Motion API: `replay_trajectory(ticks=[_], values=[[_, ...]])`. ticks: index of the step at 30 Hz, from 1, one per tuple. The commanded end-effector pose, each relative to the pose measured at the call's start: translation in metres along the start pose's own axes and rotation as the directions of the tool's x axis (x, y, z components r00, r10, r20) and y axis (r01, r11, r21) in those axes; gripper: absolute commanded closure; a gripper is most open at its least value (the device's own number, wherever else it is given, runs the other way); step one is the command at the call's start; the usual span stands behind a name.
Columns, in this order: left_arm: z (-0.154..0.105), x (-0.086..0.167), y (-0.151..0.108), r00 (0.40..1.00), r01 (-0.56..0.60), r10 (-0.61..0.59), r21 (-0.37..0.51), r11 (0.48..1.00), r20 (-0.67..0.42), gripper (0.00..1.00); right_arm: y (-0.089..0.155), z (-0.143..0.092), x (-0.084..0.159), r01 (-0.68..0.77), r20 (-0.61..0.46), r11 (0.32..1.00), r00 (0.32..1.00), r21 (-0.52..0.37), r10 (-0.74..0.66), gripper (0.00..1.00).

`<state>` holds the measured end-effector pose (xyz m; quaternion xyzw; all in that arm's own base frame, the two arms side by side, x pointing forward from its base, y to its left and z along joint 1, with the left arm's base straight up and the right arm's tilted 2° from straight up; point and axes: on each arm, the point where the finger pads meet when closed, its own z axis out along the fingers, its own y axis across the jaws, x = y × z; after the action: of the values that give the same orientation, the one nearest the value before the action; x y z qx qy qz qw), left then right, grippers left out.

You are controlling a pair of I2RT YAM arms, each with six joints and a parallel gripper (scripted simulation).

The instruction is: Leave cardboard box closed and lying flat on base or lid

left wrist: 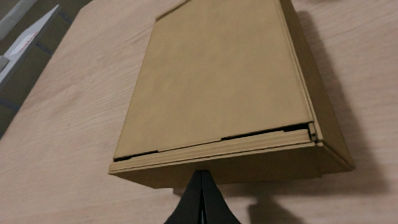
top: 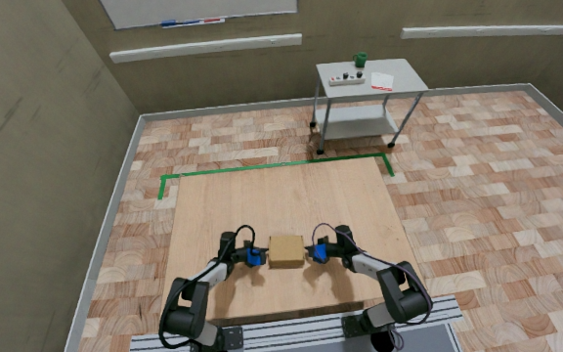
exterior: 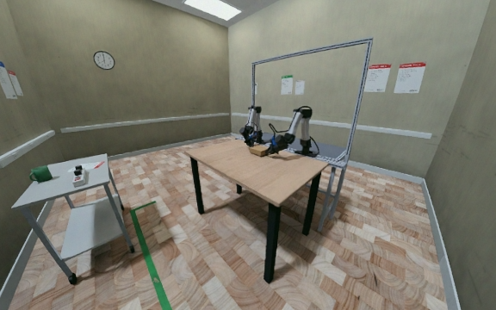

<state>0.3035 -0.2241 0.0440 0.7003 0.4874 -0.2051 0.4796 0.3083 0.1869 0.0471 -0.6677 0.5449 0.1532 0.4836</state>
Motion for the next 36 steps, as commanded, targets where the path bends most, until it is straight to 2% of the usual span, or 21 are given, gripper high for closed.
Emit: replay_trajectory(ticks=[1, 30, 31, 36], values=[[0.006, -0.009, -0.003, 0.998, -0.039, 0.039, 0.006, 0.999, 0.038, 0.99, -0.017, 0.000, -0.024, 0.080, 0.059, 0.996, 0.995, 0.047, -0.083, 0.99], [0.007, -0.007, -0.008, 0.999, -0.029, 0.029, 0.012, 0.999, 0.037, 0.99, -0.006, 0.000, -0.020, 0.063, 0.054, 0.998, 0.996, 0.031, -0.064, 0.99], [0.007, -0.010, 0.003, 0.998, -0.050, 0.051, -0.004, 0.999, 0.041, 0.99, -0.012, 0.000, -0.022, 0.073, 0.057, 0.996, 0.996, 0.041, -0.076, 0.99], [0.007, -0.009, -0.002, 0.998, -0.042, 0.042, 0.001, 0.999, 0.040, 0.99, -0.006, 0.001, -0.020, 0.062, 0.054, 0.998, 0.997, 0.030, -0.063, 0.99]])
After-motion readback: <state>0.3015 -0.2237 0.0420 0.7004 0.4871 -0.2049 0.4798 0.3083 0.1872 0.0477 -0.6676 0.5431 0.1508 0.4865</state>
